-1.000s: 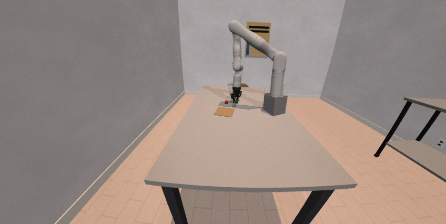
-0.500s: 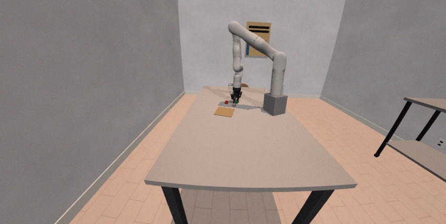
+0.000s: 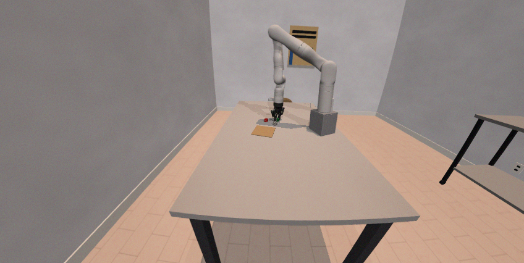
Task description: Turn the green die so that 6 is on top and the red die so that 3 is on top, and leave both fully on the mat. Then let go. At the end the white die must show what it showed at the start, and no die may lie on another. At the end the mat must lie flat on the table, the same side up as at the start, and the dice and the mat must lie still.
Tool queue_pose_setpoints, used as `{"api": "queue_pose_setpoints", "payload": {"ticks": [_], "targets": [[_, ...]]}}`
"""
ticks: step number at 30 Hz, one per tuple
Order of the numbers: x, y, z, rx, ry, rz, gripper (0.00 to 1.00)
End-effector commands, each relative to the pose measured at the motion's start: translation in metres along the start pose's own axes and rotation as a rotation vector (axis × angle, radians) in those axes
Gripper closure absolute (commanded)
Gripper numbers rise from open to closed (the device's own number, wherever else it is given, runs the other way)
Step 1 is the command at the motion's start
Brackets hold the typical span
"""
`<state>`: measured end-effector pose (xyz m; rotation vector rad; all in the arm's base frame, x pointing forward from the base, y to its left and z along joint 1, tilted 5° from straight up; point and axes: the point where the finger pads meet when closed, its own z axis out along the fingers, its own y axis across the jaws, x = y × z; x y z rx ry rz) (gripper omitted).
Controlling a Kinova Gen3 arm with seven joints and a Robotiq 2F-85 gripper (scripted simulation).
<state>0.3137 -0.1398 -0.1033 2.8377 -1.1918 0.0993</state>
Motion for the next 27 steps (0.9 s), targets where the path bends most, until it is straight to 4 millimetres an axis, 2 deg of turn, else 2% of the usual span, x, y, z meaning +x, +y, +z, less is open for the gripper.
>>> {"api": "queue_pose_setpoints", "payload": {"ticks": [1,11,12,27], "targets": [[0.0004,-0.0002,-0.0004,0.001,0.001,0.0,0.59],[0.0004,-0.0002,-0.0004,0.001,0.001,0.0,0.59],[0.0004,-0.0002,-0.0004,0.001,0.001,0.0,0.79],[0.0004,-0.0002,-0.0004,0.001,0.001,0.0,0.79]]}}
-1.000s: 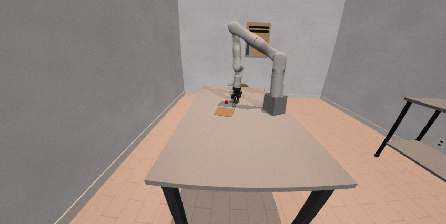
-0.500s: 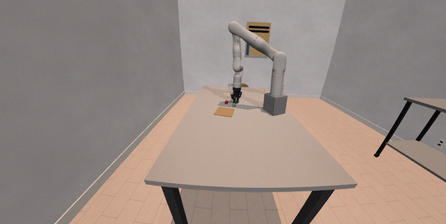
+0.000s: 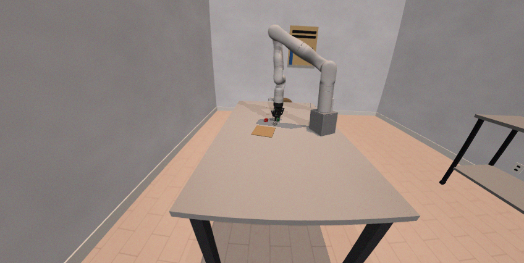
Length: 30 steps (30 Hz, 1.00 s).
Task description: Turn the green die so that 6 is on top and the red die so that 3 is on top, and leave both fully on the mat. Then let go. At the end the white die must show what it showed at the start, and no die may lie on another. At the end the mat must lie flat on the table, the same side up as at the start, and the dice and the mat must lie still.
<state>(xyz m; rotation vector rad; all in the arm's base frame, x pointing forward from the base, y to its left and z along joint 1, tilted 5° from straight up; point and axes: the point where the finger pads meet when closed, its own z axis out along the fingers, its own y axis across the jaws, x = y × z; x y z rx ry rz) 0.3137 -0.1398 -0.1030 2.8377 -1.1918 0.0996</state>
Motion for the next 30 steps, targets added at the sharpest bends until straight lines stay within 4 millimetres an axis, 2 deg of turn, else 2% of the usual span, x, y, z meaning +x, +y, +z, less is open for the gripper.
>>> {"api": "queue_pose_setpoints", "payload": {"ticks": [1,21,24,28,30], "targets": [[0.0,0.0,0.0,0.0,0.001,0.0,0.79],[0.0,0.0,-0.001,0.0,0.001,0.0,0.79],[0.0,0.0,-0.007,0.0,0.001,0.0,0.79],[0.0,0.0,-0.024,0.0,0.001,0.0,0.79],[0.0,0.0,-0.024,0.0,0.001,0.0,0.79]]}}
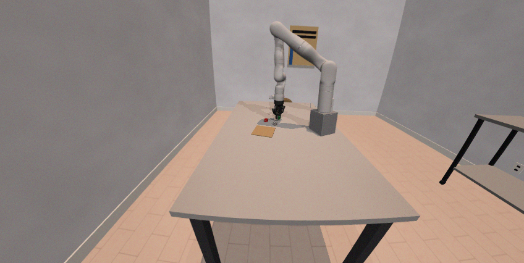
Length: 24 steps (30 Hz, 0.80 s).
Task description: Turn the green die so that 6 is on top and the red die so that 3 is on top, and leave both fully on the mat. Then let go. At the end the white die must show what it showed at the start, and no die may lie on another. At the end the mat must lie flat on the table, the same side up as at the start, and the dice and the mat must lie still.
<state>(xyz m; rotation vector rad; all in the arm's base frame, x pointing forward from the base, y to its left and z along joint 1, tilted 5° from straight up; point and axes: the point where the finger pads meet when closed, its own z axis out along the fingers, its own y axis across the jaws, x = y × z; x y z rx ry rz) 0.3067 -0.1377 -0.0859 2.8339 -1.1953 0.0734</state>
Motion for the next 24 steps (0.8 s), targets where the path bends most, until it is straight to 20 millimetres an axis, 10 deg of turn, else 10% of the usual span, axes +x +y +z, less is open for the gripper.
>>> {"api": "queue_pose_setpoints", "payload": {"ticks": [1,12,24], "targets": [[0.005,-0.004,-0.013,0.01,0.015,-0.002,0.79],[0.004,-0.004,-0.074,0.01,0.015,-0.002,0.79],[0.004,-0.004,-0.083,0.01,0.015,-0.002,0.79]]}}
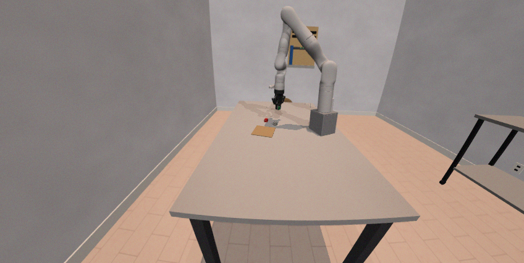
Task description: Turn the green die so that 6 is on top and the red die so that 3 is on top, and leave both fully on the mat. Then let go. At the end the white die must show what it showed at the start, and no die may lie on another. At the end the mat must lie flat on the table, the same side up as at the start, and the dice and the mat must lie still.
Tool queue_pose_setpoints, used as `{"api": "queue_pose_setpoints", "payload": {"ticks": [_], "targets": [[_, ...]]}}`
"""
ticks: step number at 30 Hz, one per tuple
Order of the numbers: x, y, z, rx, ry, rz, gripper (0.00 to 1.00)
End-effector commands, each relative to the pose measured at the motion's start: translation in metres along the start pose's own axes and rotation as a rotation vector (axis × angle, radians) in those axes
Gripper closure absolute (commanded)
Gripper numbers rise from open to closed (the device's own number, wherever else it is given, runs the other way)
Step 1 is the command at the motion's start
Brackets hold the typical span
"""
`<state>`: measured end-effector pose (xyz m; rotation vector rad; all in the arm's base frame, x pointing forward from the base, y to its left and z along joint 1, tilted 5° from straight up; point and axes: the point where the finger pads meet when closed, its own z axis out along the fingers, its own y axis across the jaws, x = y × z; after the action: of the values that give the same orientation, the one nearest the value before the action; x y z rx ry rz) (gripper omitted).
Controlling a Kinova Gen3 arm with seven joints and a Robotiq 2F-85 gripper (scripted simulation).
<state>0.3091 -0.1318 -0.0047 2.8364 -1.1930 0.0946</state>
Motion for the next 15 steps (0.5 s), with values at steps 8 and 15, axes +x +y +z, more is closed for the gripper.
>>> {"api": "queue_pose_setpoints", "payload": {"ticks": [8,15], "targets": [[0.001,-0.003,-0.001,0.001,0.003,0.009,0.79],[0.003,-0.016,0.001,-0.007,-0.001,0.062,0.79]]}}
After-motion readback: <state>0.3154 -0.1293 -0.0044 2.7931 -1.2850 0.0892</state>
